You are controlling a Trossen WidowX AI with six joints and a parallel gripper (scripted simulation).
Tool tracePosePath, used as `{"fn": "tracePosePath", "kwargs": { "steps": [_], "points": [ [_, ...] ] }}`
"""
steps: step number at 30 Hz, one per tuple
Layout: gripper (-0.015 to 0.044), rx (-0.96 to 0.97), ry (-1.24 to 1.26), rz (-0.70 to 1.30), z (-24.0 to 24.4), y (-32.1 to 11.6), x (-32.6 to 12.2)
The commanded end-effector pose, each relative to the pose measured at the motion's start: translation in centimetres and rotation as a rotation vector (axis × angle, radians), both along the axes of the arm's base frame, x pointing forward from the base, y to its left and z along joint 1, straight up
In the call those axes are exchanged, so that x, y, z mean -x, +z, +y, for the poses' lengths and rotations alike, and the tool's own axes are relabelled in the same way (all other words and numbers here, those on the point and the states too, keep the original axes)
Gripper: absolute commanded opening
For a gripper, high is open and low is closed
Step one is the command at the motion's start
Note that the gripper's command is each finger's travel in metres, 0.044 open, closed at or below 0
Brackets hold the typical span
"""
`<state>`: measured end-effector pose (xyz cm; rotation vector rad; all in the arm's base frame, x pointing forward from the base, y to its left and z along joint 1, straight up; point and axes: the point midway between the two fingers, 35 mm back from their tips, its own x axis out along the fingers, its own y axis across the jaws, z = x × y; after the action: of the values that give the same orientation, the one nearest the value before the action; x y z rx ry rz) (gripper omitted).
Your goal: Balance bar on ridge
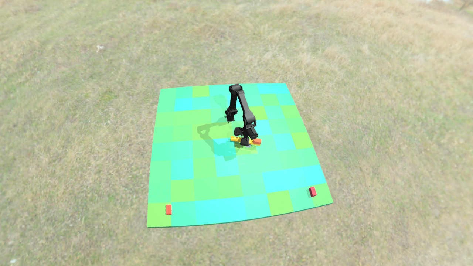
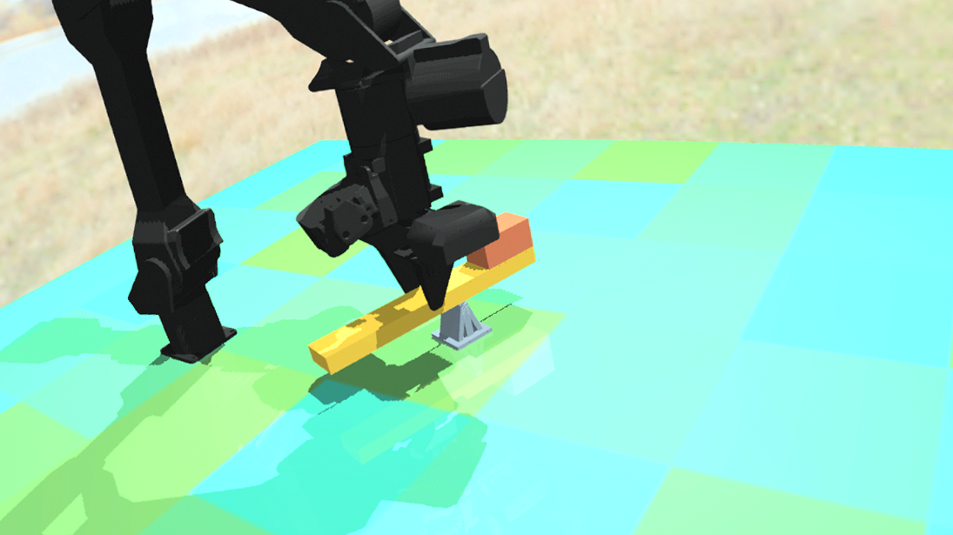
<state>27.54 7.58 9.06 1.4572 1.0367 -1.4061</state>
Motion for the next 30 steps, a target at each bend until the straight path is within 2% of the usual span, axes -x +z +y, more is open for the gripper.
{"fn": "tracePosePath", "kwargs": {
  "steps": [1,27,30],
  "points": [
    [0.0000,0.000,0.000,0.000,0.00,0.00,0.00],
    [0.0000,0.000,0.000,0.000,0.00,0.00,0.00],
    [0.0079,0.000,0.000,0.000,0.00,0.00,0.00]
  ]
}}
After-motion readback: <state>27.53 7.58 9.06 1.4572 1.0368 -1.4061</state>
